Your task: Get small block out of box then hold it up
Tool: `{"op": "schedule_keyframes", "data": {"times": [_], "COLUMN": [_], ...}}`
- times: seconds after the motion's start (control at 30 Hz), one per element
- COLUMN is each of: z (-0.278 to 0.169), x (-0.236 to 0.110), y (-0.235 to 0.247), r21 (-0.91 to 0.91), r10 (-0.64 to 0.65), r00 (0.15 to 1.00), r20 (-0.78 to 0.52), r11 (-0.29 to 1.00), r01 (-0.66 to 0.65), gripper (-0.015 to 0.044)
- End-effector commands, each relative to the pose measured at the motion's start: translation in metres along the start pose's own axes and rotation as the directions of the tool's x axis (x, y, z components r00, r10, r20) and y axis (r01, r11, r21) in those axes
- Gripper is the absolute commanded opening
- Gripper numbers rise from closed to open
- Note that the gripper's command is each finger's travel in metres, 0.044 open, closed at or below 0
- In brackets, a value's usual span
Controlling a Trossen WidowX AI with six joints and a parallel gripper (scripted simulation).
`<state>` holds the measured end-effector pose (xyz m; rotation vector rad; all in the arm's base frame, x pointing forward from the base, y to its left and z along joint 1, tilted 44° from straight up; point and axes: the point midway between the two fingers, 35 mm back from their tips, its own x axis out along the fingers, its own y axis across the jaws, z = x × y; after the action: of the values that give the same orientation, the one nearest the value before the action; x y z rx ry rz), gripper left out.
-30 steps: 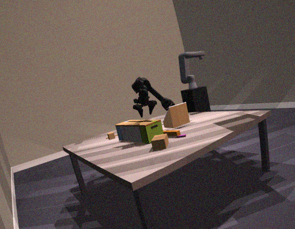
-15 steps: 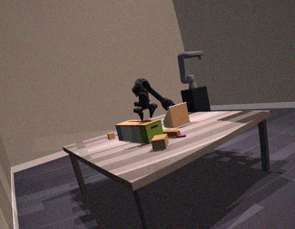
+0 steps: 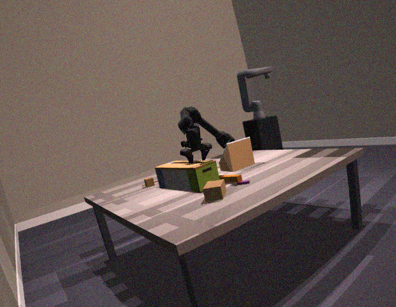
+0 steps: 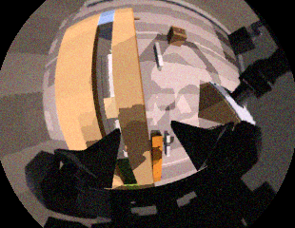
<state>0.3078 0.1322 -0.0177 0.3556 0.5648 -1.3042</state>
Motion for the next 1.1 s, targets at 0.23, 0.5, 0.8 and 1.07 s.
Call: {"op": "schedule_keyframes", "data": {"times": [0.23, 0.5, 0.8, 1.07], "z": [-0.002, -0.003, 0.013, 0.032], "x": [0.017, 0.022, 0.027, 0.030], "y": [-0.002, -0.002, -0.002, -0.002], "r21": [-0.008, 0.001, 0.001, 0.001], "r10": [0.002, 0.000, -0.002, -0.003], "r00": [1.000, 1.000, 1.000, 1.000], "r20": [0.008, 0.002, 0.003, 0.004], "r11": [1.000, 1.000, 1.000, 1.000], "r01": [-0.002, 0.000, 0.002, 0.003], "gripper": [0.0400, 0.0400, 0.0400, 0.0400]}}
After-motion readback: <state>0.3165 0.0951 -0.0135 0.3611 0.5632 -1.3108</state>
